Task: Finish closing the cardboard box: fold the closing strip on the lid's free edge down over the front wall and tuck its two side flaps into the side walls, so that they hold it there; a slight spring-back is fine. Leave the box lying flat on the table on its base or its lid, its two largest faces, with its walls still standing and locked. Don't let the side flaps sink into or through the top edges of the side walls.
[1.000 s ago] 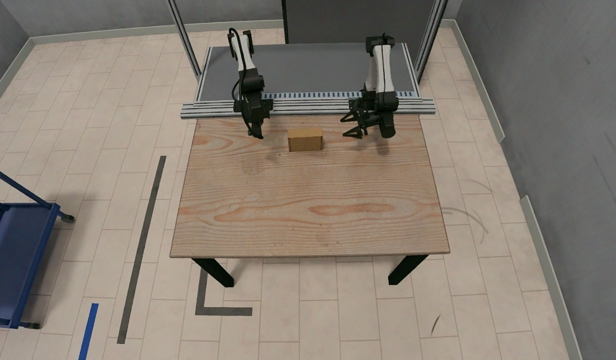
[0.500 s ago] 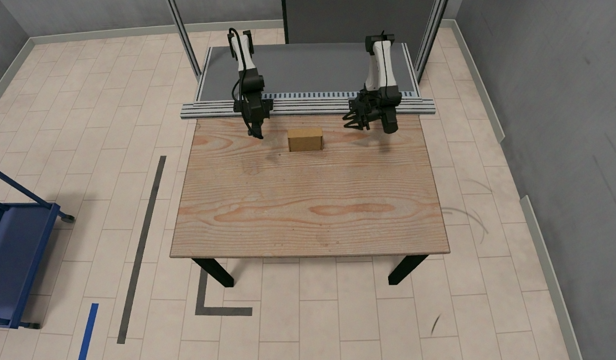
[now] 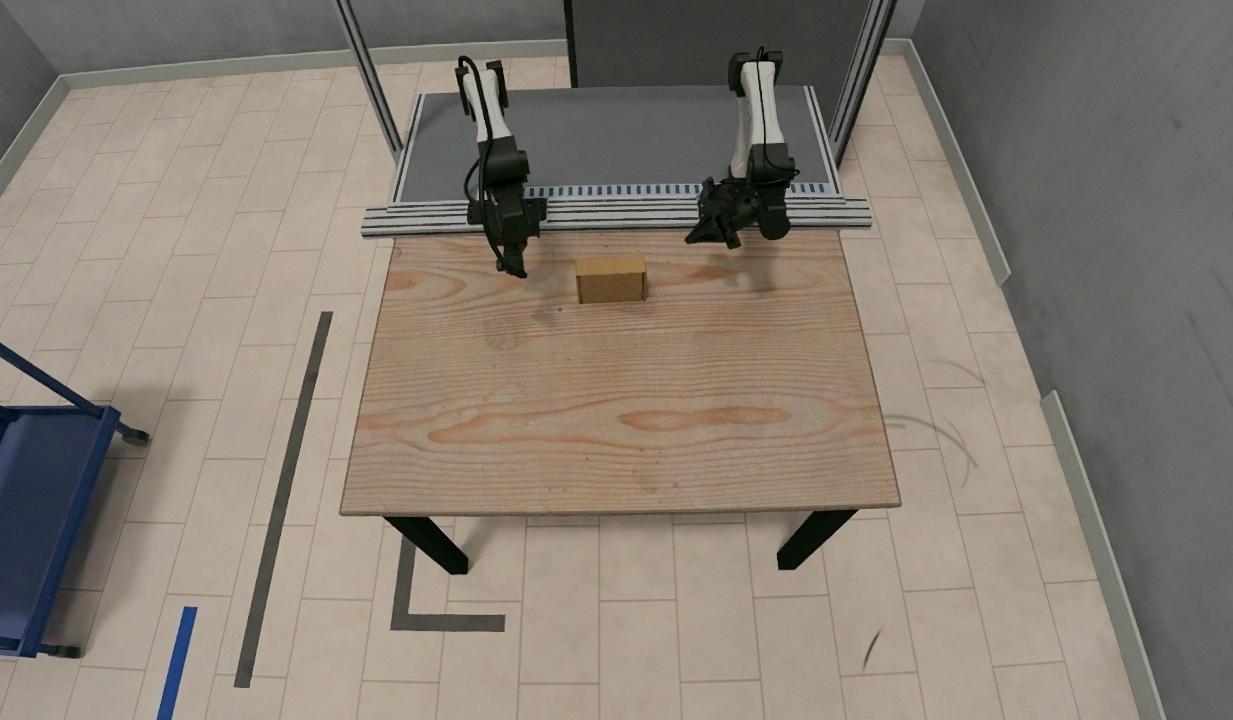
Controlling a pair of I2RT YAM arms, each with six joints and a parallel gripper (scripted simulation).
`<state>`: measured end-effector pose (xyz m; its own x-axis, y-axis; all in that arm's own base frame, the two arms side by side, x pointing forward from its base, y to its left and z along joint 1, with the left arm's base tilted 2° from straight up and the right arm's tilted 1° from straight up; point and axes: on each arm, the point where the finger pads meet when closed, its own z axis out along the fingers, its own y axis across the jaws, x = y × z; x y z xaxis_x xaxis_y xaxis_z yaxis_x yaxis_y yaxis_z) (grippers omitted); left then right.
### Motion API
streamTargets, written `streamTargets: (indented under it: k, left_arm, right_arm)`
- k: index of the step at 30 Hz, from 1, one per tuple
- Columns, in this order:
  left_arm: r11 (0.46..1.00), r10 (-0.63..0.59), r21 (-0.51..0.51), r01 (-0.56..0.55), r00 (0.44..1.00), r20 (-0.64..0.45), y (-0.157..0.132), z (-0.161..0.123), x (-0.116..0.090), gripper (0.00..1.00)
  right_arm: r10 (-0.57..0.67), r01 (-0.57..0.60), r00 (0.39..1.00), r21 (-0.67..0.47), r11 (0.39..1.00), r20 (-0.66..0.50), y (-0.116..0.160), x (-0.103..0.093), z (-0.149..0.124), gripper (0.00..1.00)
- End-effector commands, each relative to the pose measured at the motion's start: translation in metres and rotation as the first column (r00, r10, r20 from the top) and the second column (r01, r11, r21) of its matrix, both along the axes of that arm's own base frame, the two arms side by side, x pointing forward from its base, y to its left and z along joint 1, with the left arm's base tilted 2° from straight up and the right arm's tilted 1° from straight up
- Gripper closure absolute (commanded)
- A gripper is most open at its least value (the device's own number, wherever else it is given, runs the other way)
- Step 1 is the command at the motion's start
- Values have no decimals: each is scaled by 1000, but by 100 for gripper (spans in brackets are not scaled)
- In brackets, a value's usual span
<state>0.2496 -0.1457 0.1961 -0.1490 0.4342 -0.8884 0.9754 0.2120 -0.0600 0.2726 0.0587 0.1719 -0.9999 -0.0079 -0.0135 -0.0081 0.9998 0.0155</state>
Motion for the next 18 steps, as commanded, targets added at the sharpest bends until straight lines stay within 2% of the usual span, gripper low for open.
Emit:
streamTargets:
  k: [1,3,8,11,18]
  left_arm:
    - [993,102,68,-98,993,-55,3,-8,2,99]
    - [993,102,68,-98,993,-55,3,-8,2,99]
    - [975,188,137,-173,977,-105,3,-9,2,99]
    - [965,227,155,-213,971,-76,3,8,10,99]
    - [930,322,231,-284,935,-147,3,4,5,99]
  right_arm:
    - [2,-2,1000,2,1000,7,-1,1,2,99]
    - [2,-2,1000,2,1000,7,-1,1,2,99]
    - [2,-2,1000,2,1000,7,-1,1,2,99]
    - [2,-2,1000,2,1000,7,-1,1,2,99]
    - [2,-2,1000,2,1000,7,-1,1,2,99]
